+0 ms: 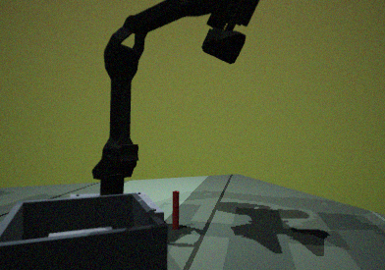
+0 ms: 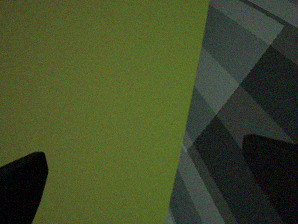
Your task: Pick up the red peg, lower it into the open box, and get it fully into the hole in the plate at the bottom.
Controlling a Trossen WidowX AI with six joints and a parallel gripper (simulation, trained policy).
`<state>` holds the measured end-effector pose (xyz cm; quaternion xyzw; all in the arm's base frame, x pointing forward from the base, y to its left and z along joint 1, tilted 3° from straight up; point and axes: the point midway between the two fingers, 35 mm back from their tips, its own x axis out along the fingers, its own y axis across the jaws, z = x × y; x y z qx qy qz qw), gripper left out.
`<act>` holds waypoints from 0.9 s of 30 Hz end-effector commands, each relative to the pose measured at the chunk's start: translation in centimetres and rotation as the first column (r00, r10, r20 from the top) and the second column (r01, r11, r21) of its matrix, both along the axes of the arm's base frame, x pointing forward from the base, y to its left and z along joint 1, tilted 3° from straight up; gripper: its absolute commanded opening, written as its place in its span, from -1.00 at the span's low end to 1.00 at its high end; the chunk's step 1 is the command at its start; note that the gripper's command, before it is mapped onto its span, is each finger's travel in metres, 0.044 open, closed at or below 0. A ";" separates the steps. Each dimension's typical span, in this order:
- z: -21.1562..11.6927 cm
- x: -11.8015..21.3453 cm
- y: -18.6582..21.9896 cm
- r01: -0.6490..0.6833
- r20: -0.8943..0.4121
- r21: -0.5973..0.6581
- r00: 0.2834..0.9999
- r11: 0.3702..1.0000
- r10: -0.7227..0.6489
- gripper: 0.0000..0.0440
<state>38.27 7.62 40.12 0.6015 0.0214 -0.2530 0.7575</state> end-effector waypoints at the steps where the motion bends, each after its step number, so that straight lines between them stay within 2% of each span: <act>1: -2.3 -1.1 0.2 -0.069 -0.123 -0.059 0.990 0.996 0.061 1.00; 7: -5.7 -3.0 0.8 -0.179 -0.294 -0.111 0.945 0.978 0.140 1.00; 13: -9.2 -5.2 1.7 -0.300 -0.459 -0.131 0.863 0.945 0.210 1.00; 20: -13.3 -8.3 2.7 -0.436 -0.634 -0.115 0.724 0.893 0.271 1.00; 27: -17.4 -11.8 3.2 -0.550 -0.784 -0.067 0.545 0.833 0.297 1.00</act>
